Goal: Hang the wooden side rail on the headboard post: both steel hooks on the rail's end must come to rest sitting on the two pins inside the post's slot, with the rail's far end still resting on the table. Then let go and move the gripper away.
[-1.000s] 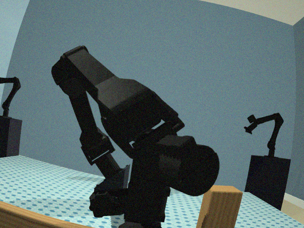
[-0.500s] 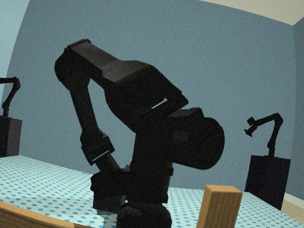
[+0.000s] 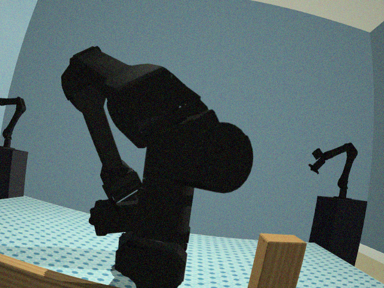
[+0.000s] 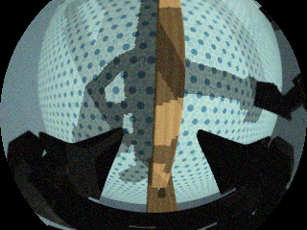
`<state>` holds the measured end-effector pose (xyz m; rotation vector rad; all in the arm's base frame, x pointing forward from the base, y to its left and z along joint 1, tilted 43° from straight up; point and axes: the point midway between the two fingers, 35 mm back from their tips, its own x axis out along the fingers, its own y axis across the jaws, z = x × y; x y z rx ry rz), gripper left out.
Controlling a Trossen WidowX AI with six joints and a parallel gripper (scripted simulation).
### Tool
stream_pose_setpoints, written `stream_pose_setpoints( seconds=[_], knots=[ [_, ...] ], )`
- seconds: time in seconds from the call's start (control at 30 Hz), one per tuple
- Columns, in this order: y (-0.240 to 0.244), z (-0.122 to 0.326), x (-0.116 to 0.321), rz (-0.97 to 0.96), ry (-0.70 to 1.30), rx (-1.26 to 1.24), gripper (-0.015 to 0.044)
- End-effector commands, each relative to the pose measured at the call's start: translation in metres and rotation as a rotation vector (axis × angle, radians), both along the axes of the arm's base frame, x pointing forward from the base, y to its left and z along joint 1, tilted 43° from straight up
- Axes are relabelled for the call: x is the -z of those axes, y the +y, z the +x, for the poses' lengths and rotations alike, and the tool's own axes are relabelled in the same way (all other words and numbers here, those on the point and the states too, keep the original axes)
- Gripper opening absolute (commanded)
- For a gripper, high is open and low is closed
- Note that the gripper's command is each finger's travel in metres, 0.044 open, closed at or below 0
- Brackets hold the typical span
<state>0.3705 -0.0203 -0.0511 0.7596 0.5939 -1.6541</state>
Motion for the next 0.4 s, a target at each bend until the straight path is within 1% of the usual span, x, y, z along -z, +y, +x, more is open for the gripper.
stream_pose_setpoints(
  seconds=[0.0,0.37],
  knots=[
    [-0.0029,-0.0042,0.0000,-0.006,0.014,-0.006,0.0440],
    [-0.0004,-0.0012,0.0002,0.000,0.005,-0.002,0.0440]
  ],
)
